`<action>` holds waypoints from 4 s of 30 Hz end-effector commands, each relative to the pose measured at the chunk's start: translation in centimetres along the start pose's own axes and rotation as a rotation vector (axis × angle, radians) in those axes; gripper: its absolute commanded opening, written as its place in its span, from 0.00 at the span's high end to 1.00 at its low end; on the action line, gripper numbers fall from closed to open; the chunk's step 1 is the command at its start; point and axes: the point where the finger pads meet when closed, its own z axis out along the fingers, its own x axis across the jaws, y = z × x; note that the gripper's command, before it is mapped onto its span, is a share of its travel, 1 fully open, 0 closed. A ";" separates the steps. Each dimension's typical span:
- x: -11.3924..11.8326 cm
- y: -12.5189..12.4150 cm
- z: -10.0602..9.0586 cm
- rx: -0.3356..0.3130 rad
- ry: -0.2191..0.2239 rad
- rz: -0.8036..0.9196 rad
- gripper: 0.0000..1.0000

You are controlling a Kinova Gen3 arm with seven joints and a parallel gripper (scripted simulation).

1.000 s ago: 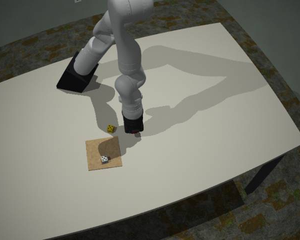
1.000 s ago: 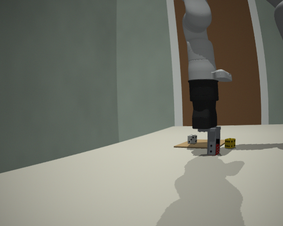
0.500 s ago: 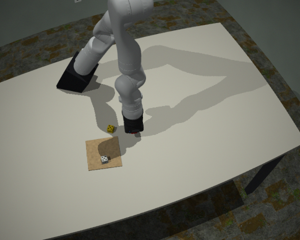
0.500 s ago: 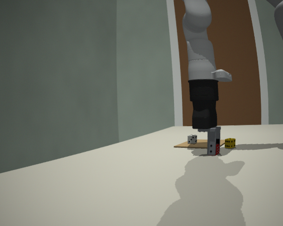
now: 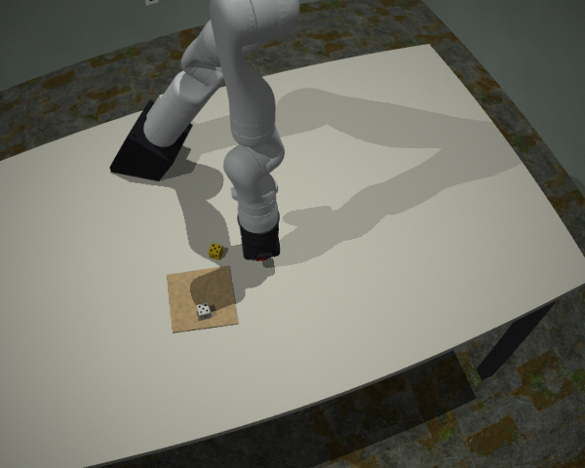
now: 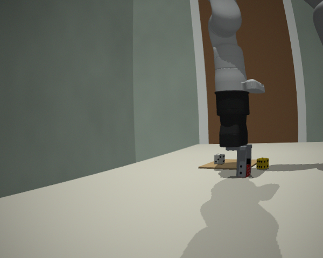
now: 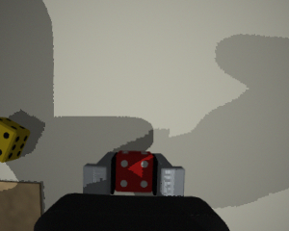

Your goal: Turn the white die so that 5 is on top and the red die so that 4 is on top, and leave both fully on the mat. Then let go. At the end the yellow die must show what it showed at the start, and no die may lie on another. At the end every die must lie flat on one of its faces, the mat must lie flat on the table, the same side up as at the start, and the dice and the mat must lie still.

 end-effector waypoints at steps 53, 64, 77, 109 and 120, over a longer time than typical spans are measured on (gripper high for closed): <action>0.0 0.0 -9.6 -0.002 0.002 0.010 0.51; 0.0 0.0 -10.0 -0.002 0.002 0.010 0.51; -2.8 1.8 -10.3 -0.007 0.010 -0.032 0.51; -14.5 5.1 -9.6 -0.002 0.001 -0.153 0.51; -14.5 5.1 -6.1 -0.002 0.001 -0.153 0.51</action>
